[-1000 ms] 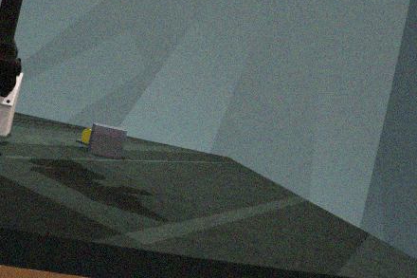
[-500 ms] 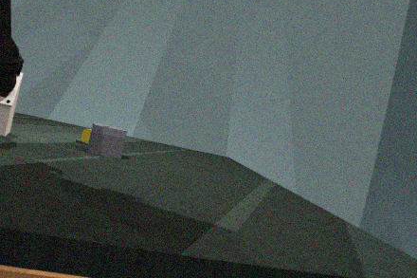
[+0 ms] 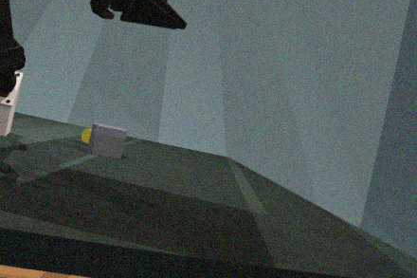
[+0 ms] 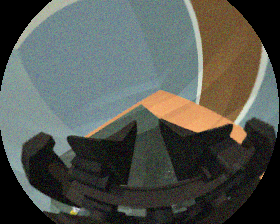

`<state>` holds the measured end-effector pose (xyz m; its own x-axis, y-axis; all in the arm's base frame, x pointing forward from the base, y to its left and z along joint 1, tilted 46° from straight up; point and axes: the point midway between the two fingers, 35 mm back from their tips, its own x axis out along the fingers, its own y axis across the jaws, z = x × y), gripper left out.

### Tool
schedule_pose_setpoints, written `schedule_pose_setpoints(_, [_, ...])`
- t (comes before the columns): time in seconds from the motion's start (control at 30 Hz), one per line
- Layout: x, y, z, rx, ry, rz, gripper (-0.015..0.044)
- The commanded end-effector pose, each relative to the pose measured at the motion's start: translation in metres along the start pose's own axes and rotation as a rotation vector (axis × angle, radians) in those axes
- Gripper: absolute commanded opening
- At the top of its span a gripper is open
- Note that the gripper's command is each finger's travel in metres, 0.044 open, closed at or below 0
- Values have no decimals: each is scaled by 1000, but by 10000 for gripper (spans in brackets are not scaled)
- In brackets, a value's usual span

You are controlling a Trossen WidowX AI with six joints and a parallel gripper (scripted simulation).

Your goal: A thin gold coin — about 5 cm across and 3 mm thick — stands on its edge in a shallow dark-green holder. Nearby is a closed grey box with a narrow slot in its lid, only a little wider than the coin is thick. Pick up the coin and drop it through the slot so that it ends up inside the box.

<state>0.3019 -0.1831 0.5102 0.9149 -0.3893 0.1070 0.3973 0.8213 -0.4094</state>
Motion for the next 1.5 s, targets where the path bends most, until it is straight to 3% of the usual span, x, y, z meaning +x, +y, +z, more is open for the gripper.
schedule_pose_setpoints(0.0, [34,44,-46,178,146,97,161])
schedule_pose_setpoints(0.23, [61,150,-117,440,443,249,161])
schedule_pose_setpoints(0.6, [39,282,-192,598,843,327,161])
schedule_pose_setpoints(0.97, [-52,416,-278,536,1277,191,161])
schedule_pose_setpoints(1.1, [-77,435,-295,491,1337,131,161])
schedule_pose_setpoints(1.27, [-136,462,-329,386,1409,-63,161])
schedule_pose_setpoints(1.47, [-215,470,-367,223,1289,-346,161])
